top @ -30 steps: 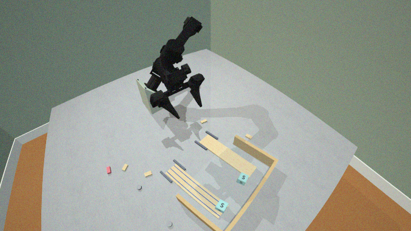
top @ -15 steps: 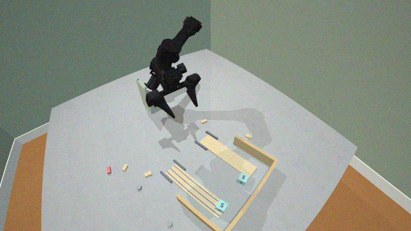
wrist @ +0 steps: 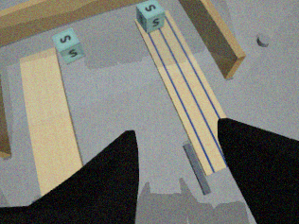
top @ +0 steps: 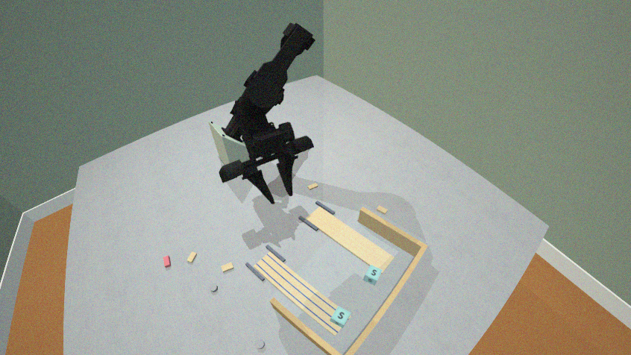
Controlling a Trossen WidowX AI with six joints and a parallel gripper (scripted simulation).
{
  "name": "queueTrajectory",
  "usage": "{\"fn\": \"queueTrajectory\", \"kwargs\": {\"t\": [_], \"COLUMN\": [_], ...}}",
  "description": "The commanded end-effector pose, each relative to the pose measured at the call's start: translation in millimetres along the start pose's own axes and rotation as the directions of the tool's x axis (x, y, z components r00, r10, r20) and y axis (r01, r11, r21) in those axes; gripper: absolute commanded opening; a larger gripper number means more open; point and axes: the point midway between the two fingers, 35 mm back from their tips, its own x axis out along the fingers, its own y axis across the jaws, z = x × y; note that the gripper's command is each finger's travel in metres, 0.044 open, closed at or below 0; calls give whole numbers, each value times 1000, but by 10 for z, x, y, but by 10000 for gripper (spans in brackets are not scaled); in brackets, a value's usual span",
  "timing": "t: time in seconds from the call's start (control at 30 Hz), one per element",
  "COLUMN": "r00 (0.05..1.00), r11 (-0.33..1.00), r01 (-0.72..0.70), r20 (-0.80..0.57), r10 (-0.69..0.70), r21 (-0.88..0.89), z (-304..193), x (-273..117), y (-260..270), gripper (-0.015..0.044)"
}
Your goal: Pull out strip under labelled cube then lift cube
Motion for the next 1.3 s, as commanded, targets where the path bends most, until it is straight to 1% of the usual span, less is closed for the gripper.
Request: {"fn": "queueTrajectory", "kwargs": {"t": [0.0,0.1,0.13,0.33,0.5,0.6,0.7,0.9,1.27], "r00": [994,979,972,906,811,752,738,738,738], "r11": [999,998,997,991,980,967,963,963,963], "r01": [13,8,4,-51,-136,-203,-220,-220,-220], "r20": [-110,-201,-232,-424,-584,-657,-672,-672,-672], "r10": [-17,-22,-22,-7,26,55,63,63,63], "r21": [-38,-68,-78,-126,-144,-151,-152,-152,-152], "z": [75,100,101,13,-171,-267,-282,-295,-409], "x": [213,373,425,724,933,1013,1035,1052,1196], "y": [-137,-255,-293,-481,-570,-594,-644,-643,-634], "gripper": [85,6,0,0,0,0,0,0,0]}}
